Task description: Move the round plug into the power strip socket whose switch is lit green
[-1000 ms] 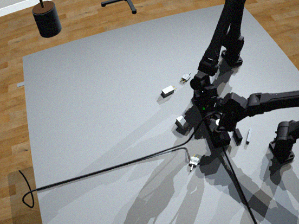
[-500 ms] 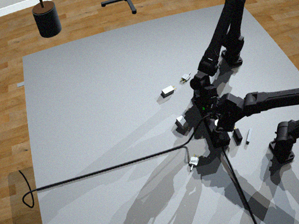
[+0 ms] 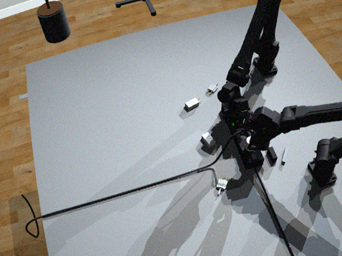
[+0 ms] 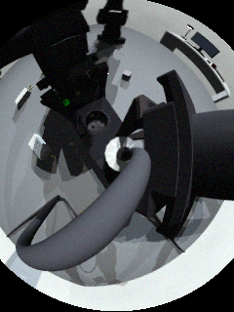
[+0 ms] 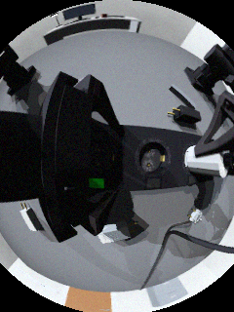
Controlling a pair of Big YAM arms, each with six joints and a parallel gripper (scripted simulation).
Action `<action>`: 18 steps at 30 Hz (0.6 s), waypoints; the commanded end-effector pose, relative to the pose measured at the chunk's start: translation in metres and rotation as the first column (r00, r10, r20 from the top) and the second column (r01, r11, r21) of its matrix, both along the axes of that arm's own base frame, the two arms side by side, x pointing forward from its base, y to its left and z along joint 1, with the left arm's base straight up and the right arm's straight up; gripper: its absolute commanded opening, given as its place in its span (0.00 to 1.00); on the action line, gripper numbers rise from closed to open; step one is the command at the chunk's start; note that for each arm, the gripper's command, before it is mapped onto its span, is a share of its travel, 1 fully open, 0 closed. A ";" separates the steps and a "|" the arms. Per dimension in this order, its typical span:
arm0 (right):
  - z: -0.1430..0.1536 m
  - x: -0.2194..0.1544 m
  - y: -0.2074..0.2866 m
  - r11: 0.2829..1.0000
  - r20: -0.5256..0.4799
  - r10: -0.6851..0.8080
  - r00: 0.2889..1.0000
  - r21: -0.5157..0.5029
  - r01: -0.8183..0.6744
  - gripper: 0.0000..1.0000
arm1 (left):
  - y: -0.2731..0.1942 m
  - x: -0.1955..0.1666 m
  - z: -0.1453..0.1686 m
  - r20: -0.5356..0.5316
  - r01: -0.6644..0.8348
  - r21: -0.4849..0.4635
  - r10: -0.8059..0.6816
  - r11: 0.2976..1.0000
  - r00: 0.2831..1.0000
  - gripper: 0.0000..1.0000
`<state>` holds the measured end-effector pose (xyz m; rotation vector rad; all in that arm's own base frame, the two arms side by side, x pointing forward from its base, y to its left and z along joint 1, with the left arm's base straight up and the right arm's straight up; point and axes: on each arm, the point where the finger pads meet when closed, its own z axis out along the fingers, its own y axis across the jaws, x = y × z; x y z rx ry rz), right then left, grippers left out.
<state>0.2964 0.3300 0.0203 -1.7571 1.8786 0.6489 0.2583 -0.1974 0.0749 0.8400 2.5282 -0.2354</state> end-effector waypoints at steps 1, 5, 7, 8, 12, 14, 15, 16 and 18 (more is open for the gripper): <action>-0.036 -0.006 -0.021 0.995 -0.079 -0.055 0.995 -0.087 0.048 0.73 | -0.024 0.039 0.049 0.063 0.012 -0.064 -0.008 0.998 0.998 0.33; -0.050 -0.018 -0.030 0.993 -0.111 -0.057 0.992 -0.113 0.045 0.73 | -0.027 0.038 0.054 0.109 0.011 -0.083 -0.001 0.996 0.994 0.33; -0.051 -0.019 -0.030 0.992 -0.114 -0.058 0.992 -0.117 0.045 0.73 | -0.028 0.033 0.058 0.164 0.014 -0.096 0.001 0.995 0.987 0.33; -0.052 -0.019 -0.031 0.992 -0.115 -0.058 0.992 -0.118 0.045 0.73 | -0.028 0.031 0.059 0.187 0.016 -0.099 0.003 0.995 0.982 0.33; -0.041 -0.013 -0.024 0.994 -0.091 -0.051 0.995 -0.098 0.042 0.73 | -0.026 0.028 0.058 0.214 0.012 -0.097 0.009 0.995 0.977 0.33; -0.046 -0.012 -0.022 0.994 -0.098 -0.052 0.994 -0.104 0.041 0.73 | -0.028 0.035 0.066 0.203 0.011 -0.099 0.009 0.995 0.979 0.33; -0.046 -0.012 -0.023 0.994 -0.098 -0.052 0.994 -0.104 0.042 0.73 | -0.028 0.037 0.066 0.182 0.010 -0.097 0.008 0.995 0.983 0.33; -0.042 -0.010 -0.022 0.994 -0.090 -0.053 0.994 -0.097 0.044 0.73 | -0.026 0.039 0.065 0.156 0.004 -0.094 0.011 0.996 0.988 0.33; -0.037 -0.008 -0.020 0.995 -0.082 -0.052 0.995 -0.088 0.044 0.73 | -0.024 0.042 0.058 0.090 0.003 -0.069 0.003 0.998 0.996 0.33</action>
